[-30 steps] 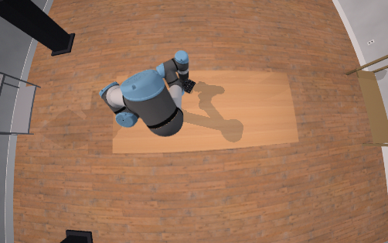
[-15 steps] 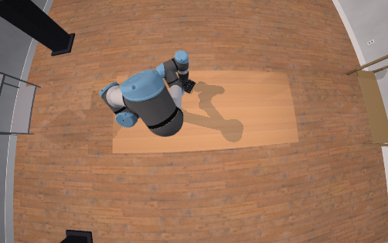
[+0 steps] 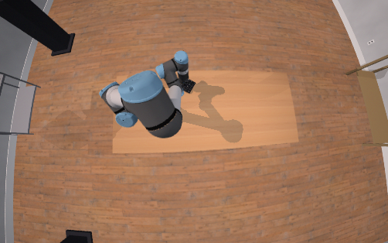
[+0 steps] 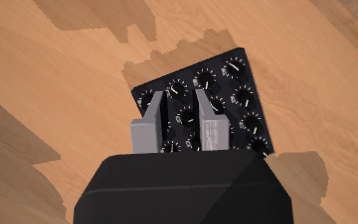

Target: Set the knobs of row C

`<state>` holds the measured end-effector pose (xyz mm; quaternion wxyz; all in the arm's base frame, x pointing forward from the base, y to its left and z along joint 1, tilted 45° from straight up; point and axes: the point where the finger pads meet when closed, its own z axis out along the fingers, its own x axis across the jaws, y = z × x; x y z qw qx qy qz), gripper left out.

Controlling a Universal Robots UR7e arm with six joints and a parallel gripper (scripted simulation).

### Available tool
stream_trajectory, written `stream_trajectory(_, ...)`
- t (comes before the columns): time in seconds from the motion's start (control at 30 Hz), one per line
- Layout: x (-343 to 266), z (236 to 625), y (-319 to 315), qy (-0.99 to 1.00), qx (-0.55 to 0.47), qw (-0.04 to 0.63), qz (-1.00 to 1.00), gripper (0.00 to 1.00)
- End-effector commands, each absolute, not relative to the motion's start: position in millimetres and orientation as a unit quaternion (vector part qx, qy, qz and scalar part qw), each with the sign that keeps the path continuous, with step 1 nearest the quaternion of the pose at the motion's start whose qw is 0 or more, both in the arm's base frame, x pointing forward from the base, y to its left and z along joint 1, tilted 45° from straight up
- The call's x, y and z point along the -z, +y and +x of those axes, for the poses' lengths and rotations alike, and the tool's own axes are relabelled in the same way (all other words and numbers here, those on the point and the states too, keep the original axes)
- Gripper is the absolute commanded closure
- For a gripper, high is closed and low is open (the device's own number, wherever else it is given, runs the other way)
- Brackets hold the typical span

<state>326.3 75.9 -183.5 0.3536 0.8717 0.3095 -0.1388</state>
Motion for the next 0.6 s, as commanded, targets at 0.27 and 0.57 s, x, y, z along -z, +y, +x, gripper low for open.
stream_trajectory(0.27,179.5,331.0,77.7,0.171,0.084,0.372,0.908,0.54)
stream_trajectory(0.57,176.7,335.0,78.3,0.089,0.050,0.378,0.920,0.54)
